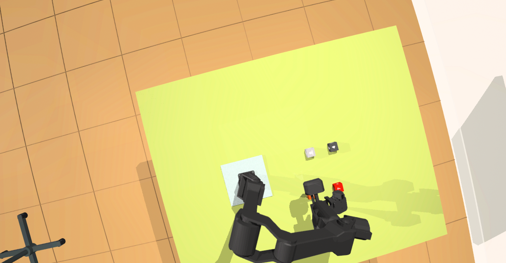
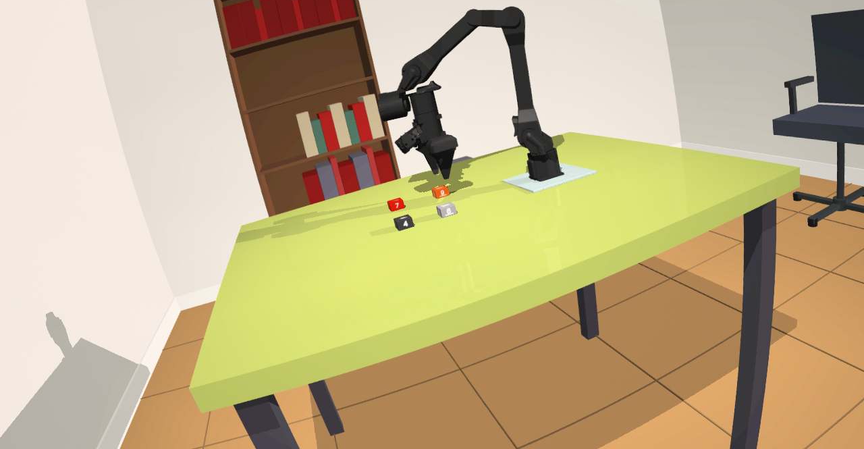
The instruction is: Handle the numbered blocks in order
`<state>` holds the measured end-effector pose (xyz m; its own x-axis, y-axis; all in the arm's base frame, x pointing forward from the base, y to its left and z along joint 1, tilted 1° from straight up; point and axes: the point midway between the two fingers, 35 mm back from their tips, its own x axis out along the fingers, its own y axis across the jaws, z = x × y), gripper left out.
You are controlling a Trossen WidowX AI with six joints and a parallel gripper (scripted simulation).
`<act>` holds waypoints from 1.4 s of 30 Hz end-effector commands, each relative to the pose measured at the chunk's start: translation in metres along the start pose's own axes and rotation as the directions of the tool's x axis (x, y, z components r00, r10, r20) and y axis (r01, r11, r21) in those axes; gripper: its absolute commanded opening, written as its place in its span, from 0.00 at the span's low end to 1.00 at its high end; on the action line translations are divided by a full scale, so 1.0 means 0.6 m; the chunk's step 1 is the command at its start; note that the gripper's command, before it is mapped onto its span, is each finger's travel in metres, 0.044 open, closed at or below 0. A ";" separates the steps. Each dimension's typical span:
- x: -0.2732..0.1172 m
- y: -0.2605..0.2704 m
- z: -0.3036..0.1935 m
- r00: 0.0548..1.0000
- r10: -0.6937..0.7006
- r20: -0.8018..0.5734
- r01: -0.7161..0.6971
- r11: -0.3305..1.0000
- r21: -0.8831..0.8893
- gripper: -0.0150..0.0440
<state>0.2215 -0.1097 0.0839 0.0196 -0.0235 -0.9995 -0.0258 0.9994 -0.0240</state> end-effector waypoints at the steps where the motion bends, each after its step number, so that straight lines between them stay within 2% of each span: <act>1: 0.008 -0.001 0.002 1.000 -0.002 0.006 0.002 1.000 -0.004 0.93; 23: 0.062 -0.001 0.002 1.000 -0.002 0.006 0.002 1.000 -0.004 0.93; 34: 0.062 -0.001 0.002 1.000 -0.002 0.006 0.002 1.000 -0.004 0.46; 42: 0.062 -0.001 0.002 1.000 -0.002 0.006 0.002 1.000 -0.004 0.46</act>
<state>0.2233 -0.1110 0.0472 0.0255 -0.0255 -0.9994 -0.0256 0.9993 -0.0261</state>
